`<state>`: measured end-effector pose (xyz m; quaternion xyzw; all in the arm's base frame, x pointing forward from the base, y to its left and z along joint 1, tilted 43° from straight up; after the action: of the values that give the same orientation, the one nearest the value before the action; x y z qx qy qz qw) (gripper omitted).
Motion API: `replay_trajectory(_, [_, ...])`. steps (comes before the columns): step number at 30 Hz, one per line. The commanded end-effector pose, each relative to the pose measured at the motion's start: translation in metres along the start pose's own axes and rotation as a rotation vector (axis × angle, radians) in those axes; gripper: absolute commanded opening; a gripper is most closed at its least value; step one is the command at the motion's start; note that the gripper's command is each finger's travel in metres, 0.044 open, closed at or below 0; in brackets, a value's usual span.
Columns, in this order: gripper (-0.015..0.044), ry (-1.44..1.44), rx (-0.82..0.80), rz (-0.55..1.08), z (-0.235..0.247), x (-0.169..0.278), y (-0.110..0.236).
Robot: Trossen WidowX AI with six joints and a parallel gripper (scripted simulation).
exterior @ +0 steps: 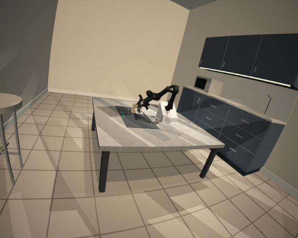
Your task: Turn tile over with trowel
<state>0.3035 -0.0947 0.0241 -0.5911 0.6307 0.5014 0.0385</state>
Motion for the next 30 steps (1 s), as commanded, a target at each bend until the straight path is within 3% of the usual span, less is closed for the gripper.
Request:
replay_trajectory(1, [0.0000, 0.004, 0.014, -0.002, -0.003, 0.002, 0.001])
replay_trajectory(22, [0.0000, 0.005, 0.014, -0.002, 0.024, 0.038, -0.020])
replay_trajectory(30, [0.0000, 0.005, 0.014, -0.002, 0.016, 0.028, -0.018])
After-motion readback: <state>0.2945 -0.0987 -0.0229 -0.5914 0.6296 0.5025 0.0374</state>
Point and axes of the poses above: the point midway between the two fingers, 35 mm back from their tips, its own y axis back along the fingers, its own z axis across the jaws, x = y × z, the point moved 7 cm from there along y, back along the fingers, and after that the axes turned 3 degrees about y, right-handed, at the moved point
